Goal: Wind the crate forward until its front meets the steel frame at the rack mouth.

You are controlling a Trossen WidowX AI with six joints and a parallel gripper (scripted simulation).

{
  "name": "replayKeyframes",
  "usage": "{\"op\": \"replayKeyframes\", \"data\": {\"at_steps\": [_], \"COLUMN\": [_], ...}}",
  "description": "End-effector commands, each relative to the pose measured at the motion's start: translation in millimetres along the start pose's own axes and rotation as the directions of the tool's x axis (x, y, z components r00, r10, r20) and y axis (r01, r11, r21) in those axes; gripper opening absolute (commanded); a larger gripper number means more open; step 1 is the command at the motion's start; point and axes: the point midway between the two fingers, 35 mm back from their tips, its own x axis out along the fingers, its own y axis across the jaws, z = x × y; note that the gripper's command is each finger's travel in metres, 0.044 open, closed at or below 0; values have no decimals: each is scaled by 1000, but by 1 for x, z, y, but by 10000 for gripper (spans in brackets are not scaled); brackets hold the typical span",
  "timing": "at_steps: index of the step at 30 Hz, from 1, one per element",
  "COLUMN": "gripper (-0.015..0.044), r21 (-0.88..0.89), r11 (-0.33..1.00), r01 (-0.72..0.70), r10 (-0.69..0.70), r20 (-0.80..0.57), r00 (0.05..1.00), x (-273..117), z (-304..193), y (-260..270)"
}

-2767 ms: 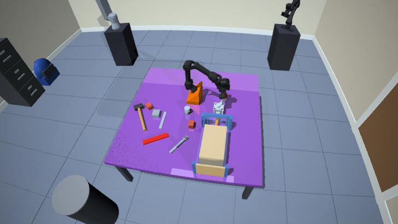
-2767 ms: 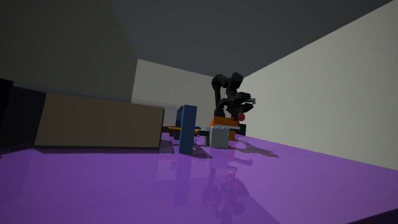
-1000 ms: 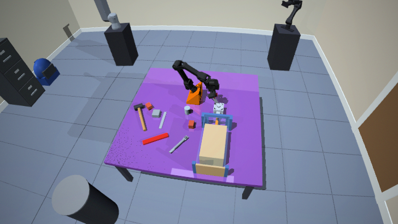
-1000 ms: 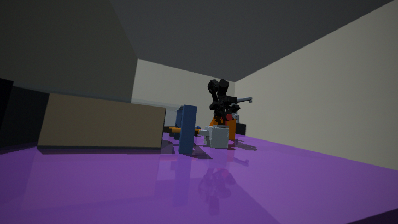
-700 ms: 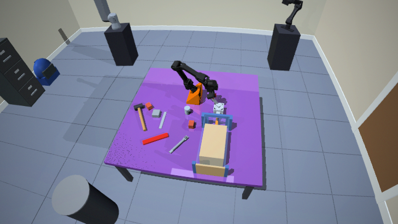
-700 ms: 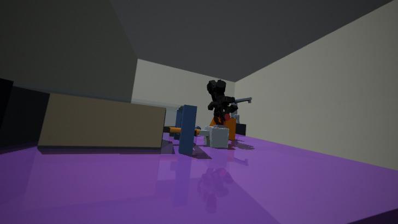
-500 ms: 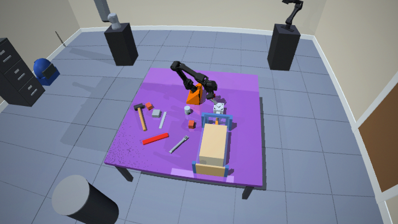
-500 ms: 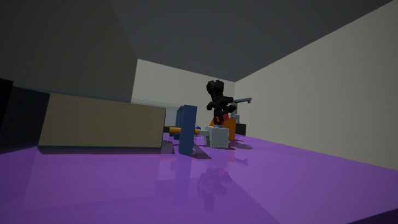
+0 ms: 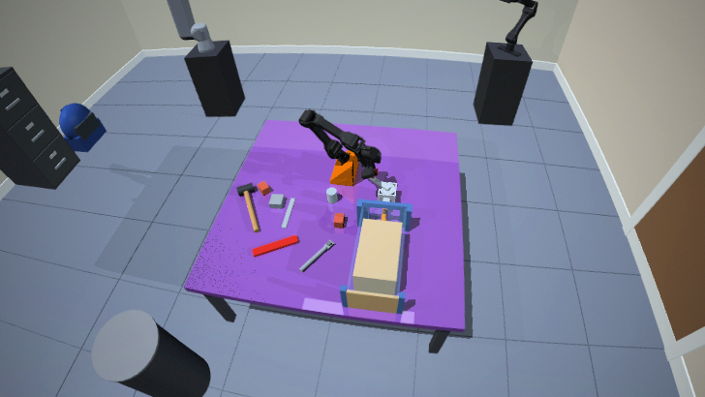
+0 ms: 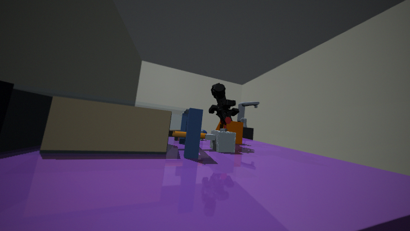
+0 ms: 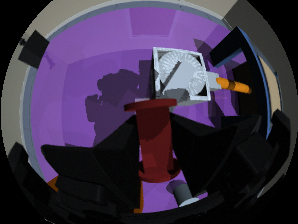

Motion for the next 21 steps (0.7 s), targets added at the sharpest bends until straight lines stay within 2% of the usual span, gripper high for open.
{"op": "replayKeyframes", "data": {"at_steps": [1, 21], "gripper": [0, 0], "r21": [16, 16], "r11": [999, 999], "r01": [35, 37], "r10": [-35, -37], "r20": [-31, -33], "r00": [999, 999], "x": [-2, -7], "z": [-12, -20], "y": [-16, -47]}}
